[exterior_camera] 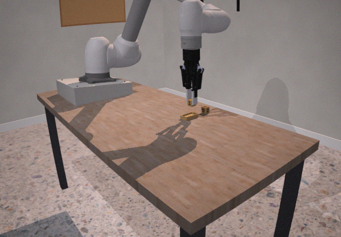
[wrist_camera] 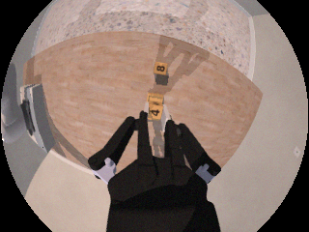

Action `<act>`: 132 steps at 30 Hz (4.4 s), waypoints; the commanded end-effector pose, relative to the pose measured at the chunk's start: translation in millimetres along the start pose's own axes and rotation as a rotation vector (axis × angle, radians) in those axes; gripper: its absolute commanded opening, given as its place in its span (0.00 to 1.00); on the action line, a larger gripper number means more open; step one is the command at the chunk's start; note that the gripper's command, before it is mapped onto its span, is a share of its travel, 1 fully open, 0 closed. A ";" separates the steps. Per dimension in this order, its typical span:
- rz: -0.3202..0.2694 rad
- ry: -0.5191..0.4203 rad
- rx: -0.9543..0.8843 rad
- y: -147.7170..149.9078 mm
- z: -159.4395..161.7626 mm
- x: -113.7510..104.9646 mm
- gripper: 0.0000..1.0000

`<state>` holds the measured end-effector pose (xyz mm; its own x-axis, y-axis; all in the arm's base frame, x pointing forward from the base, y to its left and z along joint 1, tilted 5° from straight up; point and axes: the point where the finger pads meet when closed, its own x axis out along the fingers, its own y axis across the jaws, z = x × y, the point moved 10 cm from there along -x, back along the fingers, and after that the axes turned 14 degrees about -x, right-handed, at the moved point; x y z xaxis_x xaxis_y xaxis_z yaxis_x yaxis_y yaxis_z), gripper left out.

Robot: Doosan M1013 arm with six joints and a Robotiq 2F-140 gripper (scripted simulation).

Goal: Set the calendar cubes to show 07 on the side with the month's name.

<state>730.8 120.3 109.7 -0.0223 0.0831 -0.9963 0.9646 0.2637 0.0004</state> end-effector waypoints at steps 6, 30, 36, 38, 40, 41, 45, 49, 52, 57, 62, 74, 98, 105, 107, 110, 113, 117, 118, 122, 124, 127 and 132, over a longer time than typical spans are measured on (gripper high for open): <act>0.000 0.000 0.000 0.1 0.0 9.9 0.24; 0.000 0.000 0.000 0.1 0.0 11.3 0.24; 0.000 0.000 0.000 0.1 0.0 11.3 0.24; 0.000 0.000 0.000 0.1 0.0 11.3 0.24; 0.000 0.000 0.000 0.1 0.0 11.3 0.24; 0.000 0.000 0.000 0.1 0.0 11.3 0.24; 0.000 0.000 0.000 0.1 0.0 11.3 0.24; 0.000 0.000 0.000 0.1 0.0 11.4 0.24; 0.000 0.000 0.000 0.1 0.0 11.7 0.24; 0.000 0.000 0.000 0.1 0.0 12.8 0.24; 0.000 0.000 0.000 0.1 0.0 15.6 0.24; 0.000 0.000 0.000 0.1 0.0 24.3 0.24; 0.000 0.000 0.000 0.1 0.0 35.1 0.24; 0.000 0.000 0.000 0.1 0.0 35.1 0.24; 0.000 0.000 0.000 0.1 0.0 35.1 0.24; 0.000 0.000 0.000 0.1 0.0 35.1 0.24; 0.000 0.000 0.000 0.1 0.0 35.1 0.24; 0.000 0.000 0.000 0.1 0.0 35.1 0.24; 0.000 0.000 0.000 0.1 0.0 35.1 0.24; 0.000 0.000 0.000 0.1 0.0 35.2 0.24; 0.000 0.000 0.000 0.1 0.0 35.4 0.24; 0.000 0.000 0.000 0.1 0.0 36.0 0.24; 0.000 0.000 0.000 0.1 0.0 37.8 0.24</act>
<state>730.1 123.4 72.7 -0.0222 0.0832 -0.9963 0.9646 0.2637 0.0005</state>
